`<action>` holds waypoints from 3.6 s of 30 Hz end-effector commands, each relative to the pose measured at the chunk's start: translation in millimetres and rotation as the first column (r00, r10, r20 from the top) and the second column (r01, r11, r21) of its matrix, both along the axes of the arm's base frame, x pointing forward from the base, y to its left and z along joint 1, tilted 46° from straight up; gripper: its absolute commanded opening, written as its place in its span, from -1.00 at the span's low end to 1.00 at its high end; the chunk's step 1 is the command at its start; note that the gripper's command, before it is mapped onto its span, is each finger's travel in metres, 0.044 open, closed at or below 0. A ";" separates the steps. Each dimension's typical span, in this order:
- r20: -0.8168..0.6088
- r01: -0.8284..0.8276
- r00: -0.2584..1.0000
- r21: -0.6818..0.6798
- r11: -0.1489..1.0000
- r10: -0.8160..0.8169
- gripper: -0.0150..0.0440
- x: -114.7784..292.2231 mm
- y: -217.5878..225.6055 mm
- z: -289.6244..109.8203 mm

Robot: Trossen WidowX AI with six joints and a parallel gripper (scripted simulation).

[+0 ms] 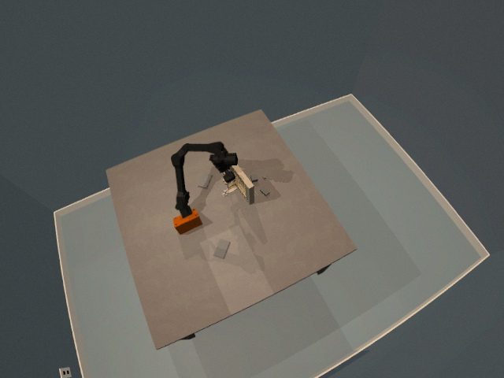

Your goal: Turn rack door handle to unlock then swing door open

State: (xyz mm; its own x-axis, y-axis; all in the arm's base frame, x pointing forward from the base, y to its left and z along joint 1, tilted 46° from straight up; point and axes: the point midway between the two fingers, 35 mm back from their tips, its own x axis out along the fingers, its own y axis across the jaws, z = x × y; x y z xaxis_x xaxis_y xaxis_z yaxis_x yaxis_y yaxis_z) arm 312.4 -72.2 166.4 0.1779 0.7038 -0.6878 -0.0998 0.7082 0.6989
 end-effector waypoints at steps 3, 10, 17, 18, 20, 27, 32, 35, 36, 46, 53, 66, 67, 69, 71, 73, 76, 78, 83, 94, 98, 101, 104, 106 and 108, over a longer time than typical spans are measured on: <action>-0.023 -0.025 0.999 0.026 0.999 0.026 0.53 -0.1 8.1 -8.4; -0.044 -0.051 0.998 0.044 0.998 0.053 0.53 0.6 15.8 -16.4; -0.055 -0.064 0.996 0.053 0.997 0.067 0.35 0.7 19.7 -20.3; -0.055 -0.064 0.996 0.053 0.997 0.067 0.26 0.7 19.7 -20.3; -0.055 -0.064 0.996 0.053 0.997 0.067 0.08 0.7 19.7 -20.3; -0.055 -0.064 0.996 0.053 0.997 0.067 -0.14 0.7 19.7 -20.3; -0.055 -0.064 0.996 0.053 0.997 0.067 -0.26 0.7 19.7 -20.3; -0.055 -0.064 0.996 0.053 0.997 0.067 -0.32 0.7 19.7 -20.3; -0.055 -0.064 0.996 0.053 0.997 0.067 -0.35 0.7 19.7 -20.3; 0.068 -0.184 0.981 0.016 0.983 0.183 -0.40 0.8 19.9 -20.2; 0.291 -0.402 0.863 -0.100 0.910 0.413 -0.40 1.0 20.3 -19.9; 0.550 -0.644 0.391 -0.409 0.646 0.738 -0.40 1.5 20.9 -19.3; 0.559 -0.652 0.345 -0.436 0.621 0.754 -0.40 1.5 20.9 -19.3; 0.572 -0.661 0.251 -0.488 0.570 0.781 -0.40 1.6 21.0 -19.2; 0.578 -0.664 0.155 -0.540 0.518 0.801 -0.40 1.6 21.1 -19.1; 0.577 -0.659 0.057 -0.591 0.465 0.815 -0.40 1.7 21.2 -19.0; 0.563 -0.639 -0.090 -0.665 0.386 0.821 -0.40 1.8 21.3 -18.8; 0.546 -0.618 -0.188 -0.712 0.334 0.817 -0.40 1.9 21.4 -18.7; 0.529 -0.598 -0.258 -0.745 0.297 0.809 -0.40 2.0 21.5 -18.6; 0.529 -0.598 -0.258 -0.745 0.297 0.809 -0.40 2.0 21.5 -18.6; 0.529 -0.598 -0.258 -0.745 0.297 0.809 -0.40 2.0 21.5 -18.6; 0.529 -0.598 -0.258 -0.745 0.297 0.809 -0.22 2.0 21.5 -18.6; 0.529 -0.598 -0.258 -0.745 0.297 0.809 0.05 2.0 21.5 -18.6; 0.529 -0.598 -0.258 -0.745 0.297 0.809 0.23 2.0 21.5 -18.6; 0.529 -0.598 -0.258 -0.745 0.297 0.809 0.40 2.0 21.5 -18.6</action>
